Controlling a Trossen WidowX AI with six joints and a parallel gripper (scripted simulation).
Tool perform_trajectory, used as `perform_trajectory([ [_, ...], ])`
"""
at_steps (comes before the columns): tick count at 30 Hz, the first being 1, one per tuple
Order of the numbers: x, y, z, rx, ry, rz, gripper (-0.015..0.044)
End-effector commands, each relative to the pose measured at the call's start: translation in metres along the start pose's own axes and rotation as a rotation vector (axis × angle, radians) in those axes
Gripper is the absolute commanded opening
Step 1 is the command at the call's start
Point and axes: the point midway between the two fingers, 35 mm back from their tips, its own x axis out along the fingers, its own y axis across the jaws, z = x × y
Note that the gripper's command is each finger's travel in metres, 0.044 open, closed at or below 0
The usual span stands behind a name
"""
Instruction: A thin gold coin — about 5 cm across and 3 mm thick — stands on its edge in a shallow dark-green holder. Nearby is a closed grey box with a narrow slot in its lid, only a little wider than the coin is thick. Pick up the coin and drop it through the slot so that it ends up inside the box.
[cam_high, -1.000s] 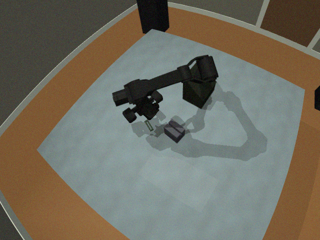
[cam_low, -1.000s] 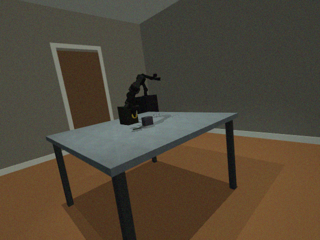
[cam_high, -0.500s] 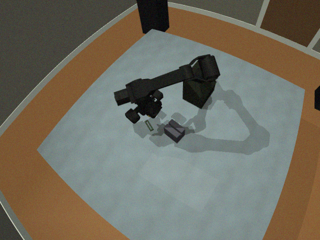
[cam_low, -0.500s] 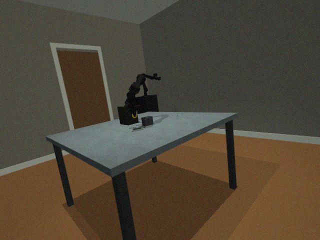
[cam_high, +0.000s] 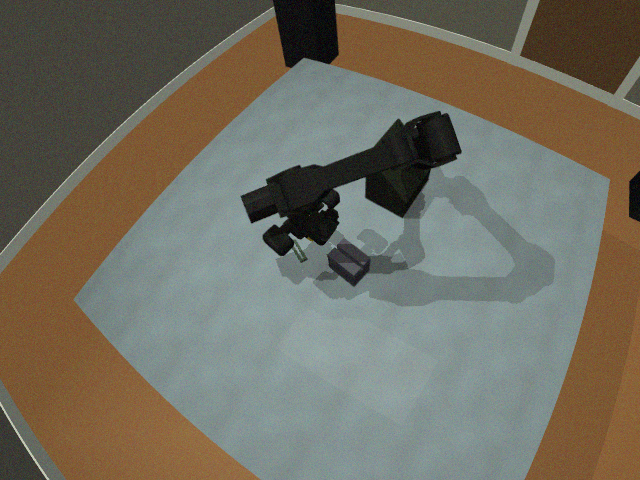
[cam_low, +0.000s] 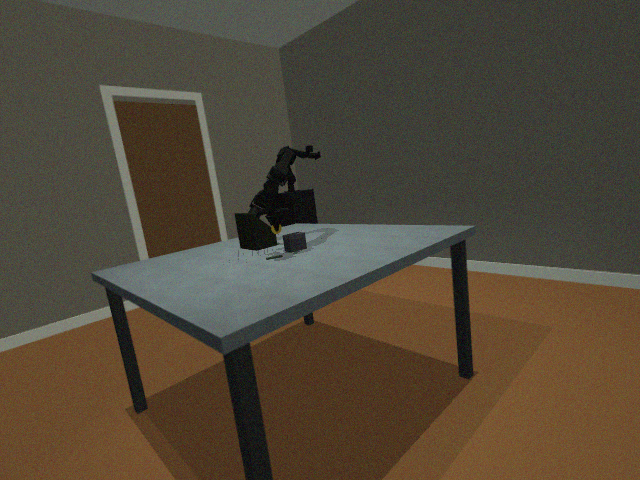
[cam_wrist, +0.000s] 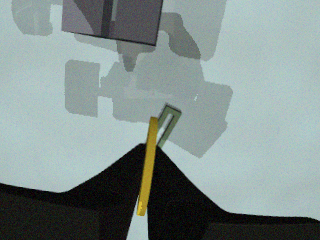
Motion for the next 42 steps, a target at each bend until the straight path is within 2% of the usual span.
perform_trajectory([
  [1, -0.001, 0.002, 0.014, 0.001, -0.003, -0.005, 0.0000],
  [35, 0.001, 0.034, 0.096, 0.001, -0.015, -0.001, 0.0000],
  [42, 0.002, 0.033, 0.092, -0.001, -0.010, 0.003, 0.0000],
])
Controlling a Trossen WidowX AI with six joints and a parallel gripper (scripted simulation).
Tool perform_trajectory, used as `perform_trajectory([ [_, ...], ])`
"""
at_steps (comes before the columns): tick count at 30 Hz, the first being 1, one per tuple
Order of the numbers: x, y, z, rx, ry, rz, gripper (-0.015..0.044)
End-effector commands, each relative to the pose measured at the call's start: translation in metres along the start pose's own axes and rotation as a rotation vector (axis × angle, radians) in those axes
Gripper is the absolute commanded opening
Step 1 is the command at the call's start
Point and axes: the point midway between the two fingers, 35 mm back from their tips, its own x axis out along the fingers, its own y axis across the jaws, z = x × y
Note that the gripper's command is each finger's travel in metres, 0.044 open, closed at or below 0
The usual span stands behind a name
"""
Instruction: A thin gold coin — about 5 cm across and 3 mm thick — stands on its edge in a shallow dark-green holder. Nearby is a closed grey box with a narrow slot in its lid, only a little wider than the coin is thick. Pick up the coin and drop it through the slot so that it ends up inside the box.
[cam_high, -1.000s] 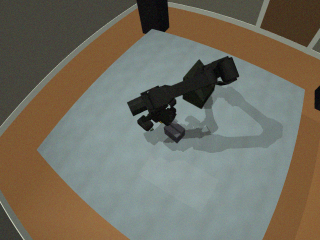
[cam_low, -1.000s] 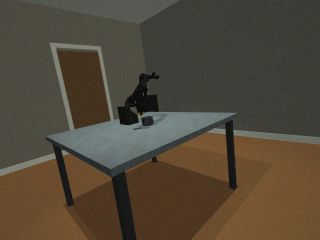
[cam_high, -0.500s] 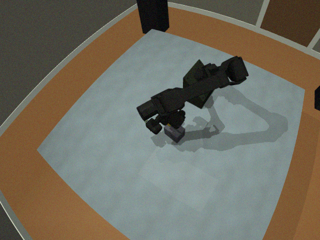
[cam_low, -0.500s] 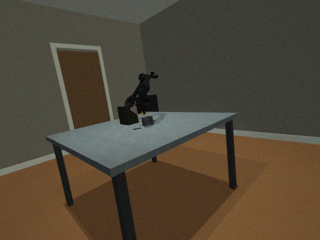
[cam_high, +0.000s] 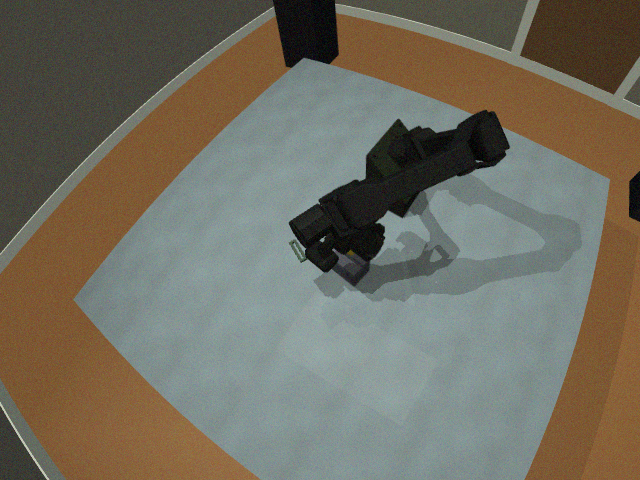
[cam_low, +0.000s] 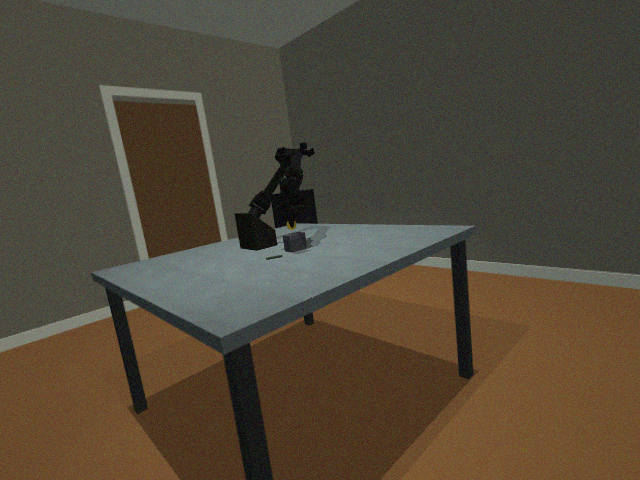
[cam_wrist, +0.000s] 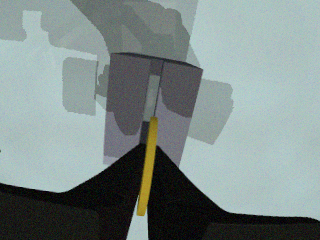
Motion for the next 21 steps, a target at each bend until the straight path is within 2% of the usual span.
perform_trajectory([
  [1, 0.0000, -0.0010, -0.0016, 0.001, 0.000, 0.000, 0.0000],
  [21, -0.0019, 0.0038, 0.0054, 0.007, -0.001, 0.000, 0.0000],
])
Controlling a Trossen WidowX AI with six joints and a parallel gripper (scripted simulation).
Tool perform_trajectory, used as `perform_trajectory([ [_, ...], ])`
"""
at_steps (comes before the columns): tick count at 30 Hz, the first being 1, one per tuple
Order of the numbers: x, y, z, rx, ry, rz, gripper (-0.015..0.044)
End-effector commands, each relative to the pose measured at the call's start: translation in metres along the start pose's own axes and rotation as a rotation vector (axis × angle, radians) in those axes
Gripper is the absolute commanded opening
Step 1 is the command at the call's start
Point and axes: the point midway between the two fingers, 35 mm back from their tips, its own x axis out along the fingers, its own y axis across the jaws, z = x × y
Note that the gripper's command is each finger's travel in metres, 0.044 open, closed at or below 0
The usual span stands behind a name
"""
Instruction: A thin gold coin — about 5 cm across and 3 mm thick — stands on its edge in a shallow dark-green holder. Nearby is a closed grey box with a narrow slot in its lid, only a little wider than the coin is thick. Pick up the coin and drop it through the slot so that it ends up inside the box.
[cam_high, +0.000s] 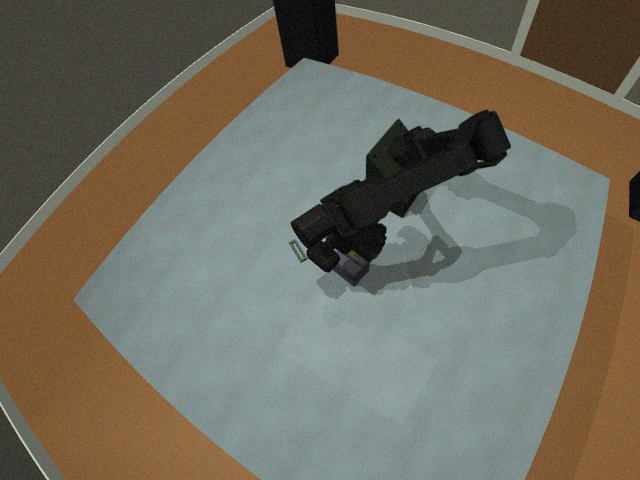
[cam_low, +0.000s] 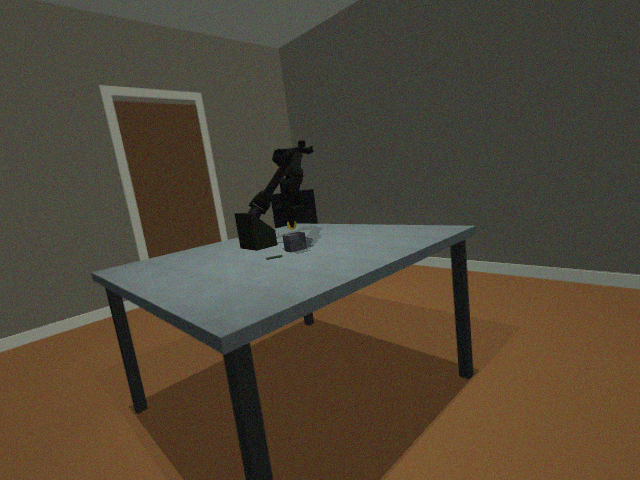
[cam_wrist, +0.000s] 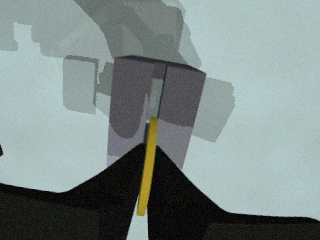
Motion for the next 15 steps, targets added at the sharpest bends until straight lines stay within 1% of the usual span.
perform_trajectory([
  [1, -0.0023, 0.0012, 0.0035, 0.003, -0.001, -0.003, 0.0000],
  [15, -0.0010, 0.0005, 0.0032, -0.001, 0.001, 0.001, 0.0000],
])
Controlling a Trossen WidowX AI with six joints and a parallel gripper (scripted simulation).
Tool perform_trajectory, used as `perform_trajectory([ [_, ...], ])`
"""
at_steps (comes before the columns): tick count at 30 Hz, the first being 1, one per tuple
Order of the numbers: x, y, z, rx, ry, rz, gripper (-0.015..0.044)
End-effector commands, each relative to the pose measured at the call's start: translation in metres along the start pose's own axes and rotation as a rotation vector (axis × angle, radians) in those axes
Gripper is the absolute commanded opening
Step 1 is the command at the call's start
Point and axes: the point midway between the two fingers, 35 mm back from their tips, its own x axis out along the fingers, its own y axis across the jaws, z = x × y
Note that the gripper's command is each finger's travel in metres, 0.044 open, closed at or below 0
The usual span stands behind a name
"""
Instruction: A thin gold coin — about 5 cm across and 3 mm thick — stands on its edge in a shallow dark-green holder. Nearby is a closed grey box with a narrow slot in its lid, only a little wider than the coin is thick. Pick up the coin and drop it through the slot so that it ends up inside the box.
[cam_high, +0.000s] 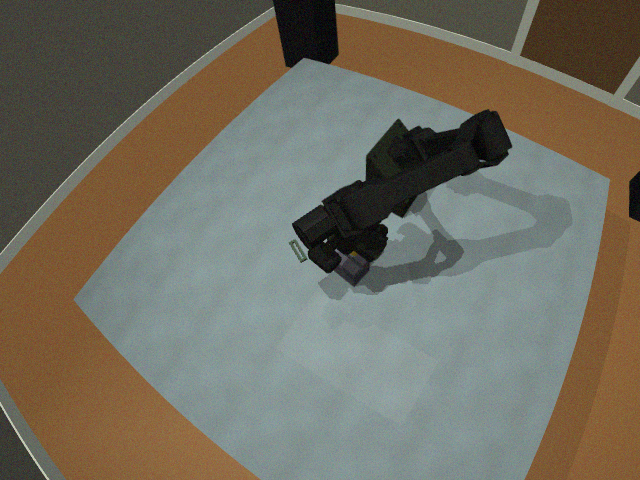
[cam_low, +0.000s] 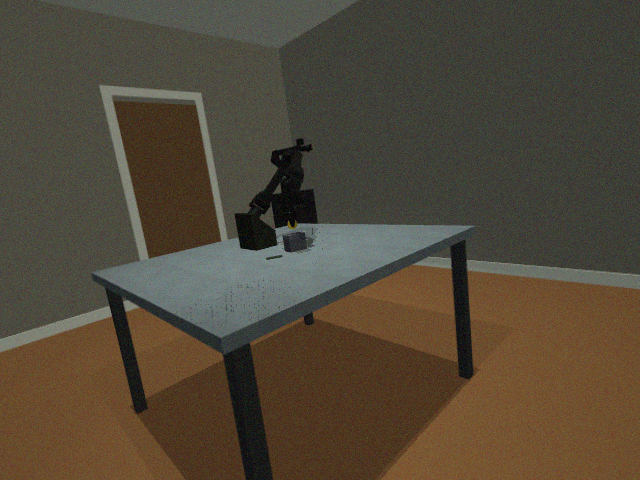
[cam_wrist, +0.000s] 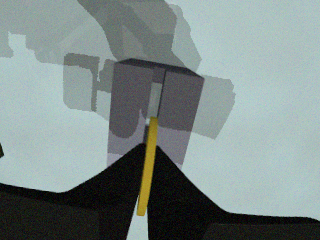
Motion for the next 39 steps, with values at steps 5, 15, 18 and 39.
perform_trajectory([
  [5, 0.002, 0.001, -0.001, 0.002, -0.001, 0.002, 0.0000],
  [15, 0.007, 0.001, -0.002, 0.011, -0.001, 0.002, 0.0000],
  [18, 0.008, 0.001, -0.001, 0.011, -0.001, 0.002, 0.0000],
  [39, 0.017, 0.001, 0.000, 0.008, -0.001, 0.002, 0.0000],
])
